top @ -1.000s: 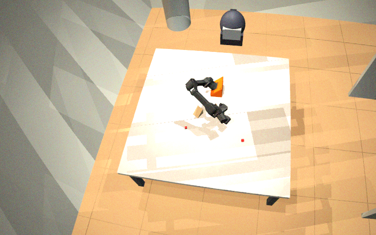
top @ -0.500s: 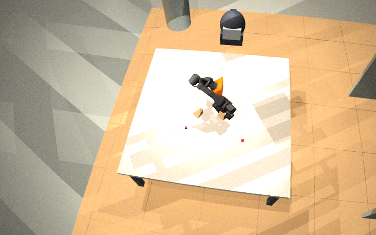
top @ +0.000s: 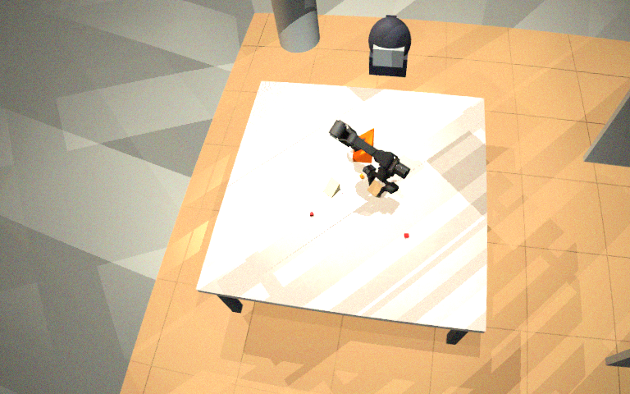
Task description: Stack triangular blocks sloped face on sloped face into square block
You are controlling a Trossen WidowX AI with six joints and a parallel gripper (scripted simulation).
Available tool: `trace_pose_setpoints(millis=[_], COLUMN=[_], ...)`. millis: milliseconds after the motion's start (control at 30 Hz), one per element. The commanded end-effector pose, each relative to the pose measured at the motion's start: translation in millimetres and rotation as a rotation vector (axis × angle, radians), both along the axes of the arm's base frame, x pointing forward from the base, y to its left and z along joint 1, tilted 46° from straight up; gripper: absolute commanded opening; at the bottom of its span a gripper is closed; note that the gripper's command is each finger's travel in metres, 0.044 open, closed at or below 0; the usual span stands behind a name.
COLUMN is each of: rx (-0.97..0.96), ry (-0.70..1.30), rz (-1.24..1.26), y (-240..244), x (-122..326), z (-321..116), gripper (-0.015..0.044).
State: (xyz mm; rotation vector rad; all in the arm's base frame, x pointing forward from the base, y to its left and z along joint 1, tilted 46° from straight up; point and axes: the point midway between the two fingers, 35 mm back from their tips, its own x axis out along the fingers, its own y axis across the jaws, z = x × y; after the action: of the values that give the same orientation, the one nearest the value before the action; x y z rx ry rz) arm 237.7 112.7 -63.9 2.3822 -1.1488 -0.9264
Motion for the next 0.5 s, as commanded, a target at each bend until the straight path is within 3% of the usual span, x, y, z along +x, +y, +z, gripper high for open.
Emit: trace_pose_setpoints(millis=[0,400,467], rx=[-0.072,-0.233,-0.195], ry=[-0.070,-0.252,-0.197], rz=[0.075,0.233,0.175], y=[1.5,4.2,0.5], x=[-8.1,-24.3,-21.3], z=[-3.8,-16.4,-11.5], gripper=[0.0000,0.0000,0.0053])
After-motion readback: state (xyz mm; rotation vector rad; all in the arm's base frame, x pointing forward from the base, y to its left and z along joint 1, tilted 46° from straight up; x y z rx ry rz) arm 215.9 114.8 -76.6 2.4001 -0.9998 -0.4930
